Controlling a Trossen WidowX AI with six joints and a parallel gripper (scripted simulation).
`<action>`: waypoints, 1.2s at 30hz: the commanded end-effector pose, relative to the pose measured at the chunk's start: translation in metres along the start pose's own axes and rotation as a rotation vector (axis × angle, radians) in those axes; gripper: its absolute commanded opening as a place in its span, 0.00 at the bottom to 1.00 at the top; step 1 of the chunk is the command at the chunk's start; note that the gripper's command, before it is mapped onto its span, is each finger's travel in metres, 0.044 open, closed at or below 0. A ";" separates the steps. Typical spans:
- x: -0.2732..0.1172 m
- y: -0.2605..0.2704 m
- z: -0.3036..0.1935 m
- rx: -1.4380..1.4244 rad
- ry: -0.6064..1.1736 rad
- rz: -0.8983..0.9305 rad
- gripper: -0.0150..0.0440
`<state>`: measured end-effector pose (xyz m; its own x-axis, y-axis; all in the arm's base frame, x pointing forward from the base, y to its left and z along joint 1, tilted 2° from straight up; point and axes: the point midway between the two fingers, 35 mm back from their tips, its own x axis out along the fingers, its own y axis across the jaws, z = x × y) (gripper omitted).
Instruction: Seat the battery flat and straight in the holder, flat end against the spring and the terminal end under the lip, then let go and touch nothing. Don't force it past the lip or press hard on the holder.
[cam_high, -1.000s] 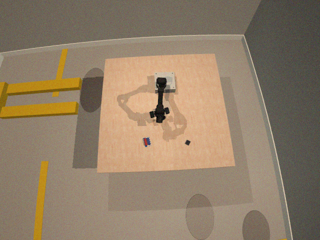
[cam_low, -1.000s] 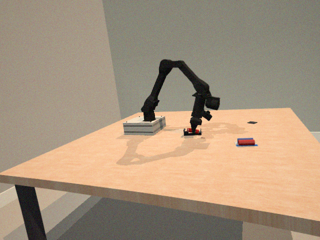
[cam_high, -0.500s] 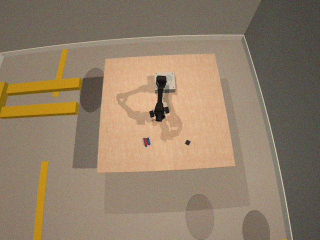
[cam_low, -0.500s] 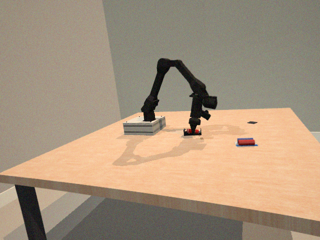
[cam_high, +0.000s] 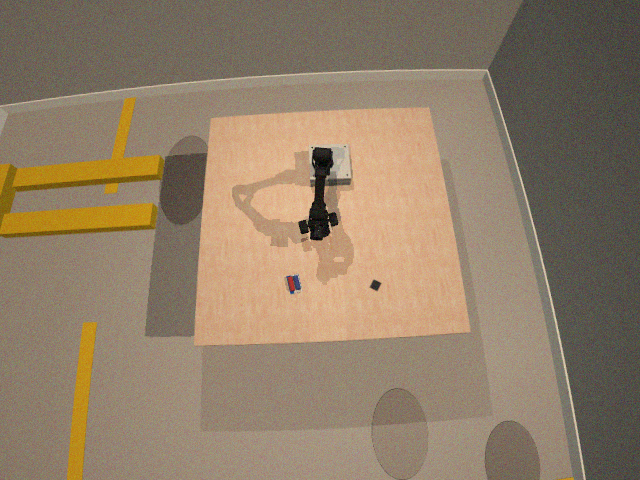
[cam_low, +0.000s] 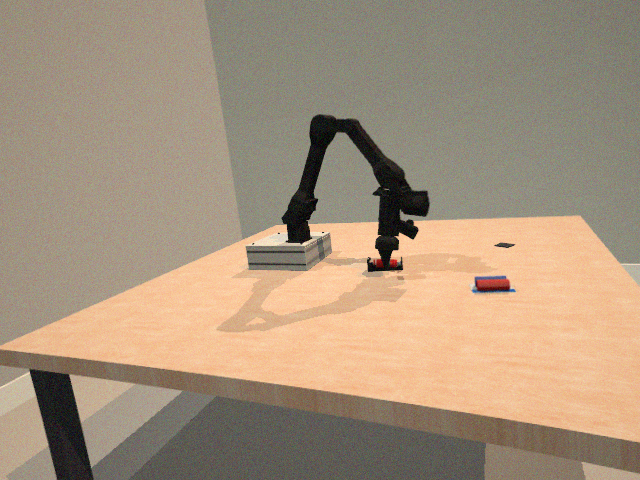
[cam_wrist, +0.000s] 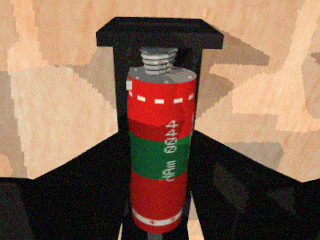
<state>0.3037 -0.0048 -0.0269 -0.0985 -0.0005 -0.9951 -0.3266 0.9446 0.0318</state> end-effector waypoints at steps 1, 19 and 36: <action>0.000 0.001 0.002 -0.007 -0.035 0.003 0.39; 0.001 0.001 -0.007 -0.009 -0.054 -0.003 0.39; 0.003 0.001 -0.013 -0.009 -0.065 -0.004 0.39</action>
<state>0.2927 -0.0078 -0.0280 -0.0343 0.0181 -0.9992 -0.3307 0.9433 0.0284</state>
